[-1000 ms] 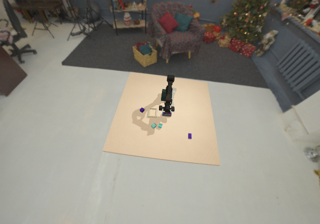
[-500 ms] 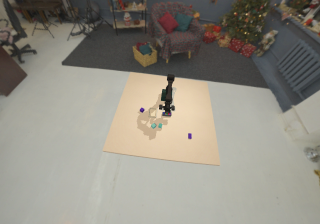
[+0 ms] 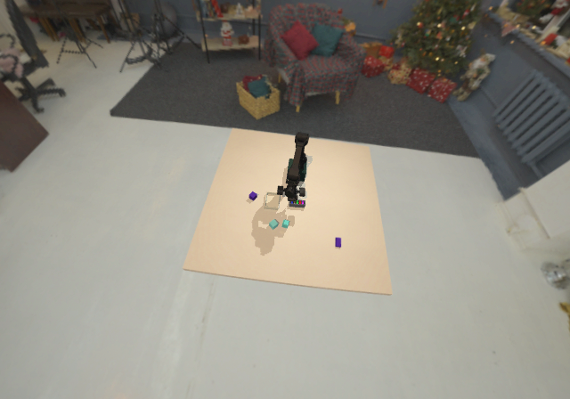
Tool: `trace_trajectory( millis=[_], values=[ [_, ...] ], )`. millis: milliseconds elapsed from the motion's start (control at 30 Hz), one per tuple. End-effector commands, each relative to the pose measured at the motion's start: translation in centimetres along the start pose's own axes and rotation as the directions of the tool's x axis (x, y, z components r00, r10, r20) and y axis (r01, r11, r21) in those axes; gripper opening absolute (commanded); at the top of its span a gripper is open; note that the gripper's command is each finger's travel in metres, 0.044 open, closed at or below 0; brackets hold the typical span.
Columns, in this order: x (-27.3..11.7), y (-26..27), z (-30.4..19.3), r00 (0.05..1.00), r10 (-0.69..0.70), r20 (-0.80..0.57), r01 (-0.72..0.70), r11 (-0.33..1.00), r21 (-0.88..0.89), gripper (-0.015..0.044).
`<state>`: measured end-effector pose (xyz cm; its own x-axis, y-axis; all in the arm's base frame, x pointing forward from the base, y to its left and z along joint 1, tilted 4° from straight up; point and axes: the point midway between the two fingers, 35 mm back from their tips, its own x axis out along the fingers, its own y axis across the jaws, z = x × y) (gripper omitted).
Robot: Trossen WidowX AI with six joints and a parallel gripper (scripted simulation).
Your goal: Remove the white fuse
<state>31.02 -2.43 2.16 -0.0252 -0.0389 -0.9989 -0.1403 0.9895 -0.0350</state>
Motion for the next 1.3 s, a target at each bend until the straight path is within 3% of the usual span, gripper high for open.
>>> trace_trajectory(
  millis=[0,600,1267],
  values=[
    [0.0,-2.3,0.1,1.000,-0.006,-0.001,0.006,1.000,-0.004,0.0000],
    [-0.1,-12.4,-1.7,1.000,-0.015,-0.004,0.015,1.000,-0.003,0.0000],
    [2.4,-12.6,-1.7,1.000,-0.015,-0.005,0.015,1.000,-0.003,0.0000]
  ],
)
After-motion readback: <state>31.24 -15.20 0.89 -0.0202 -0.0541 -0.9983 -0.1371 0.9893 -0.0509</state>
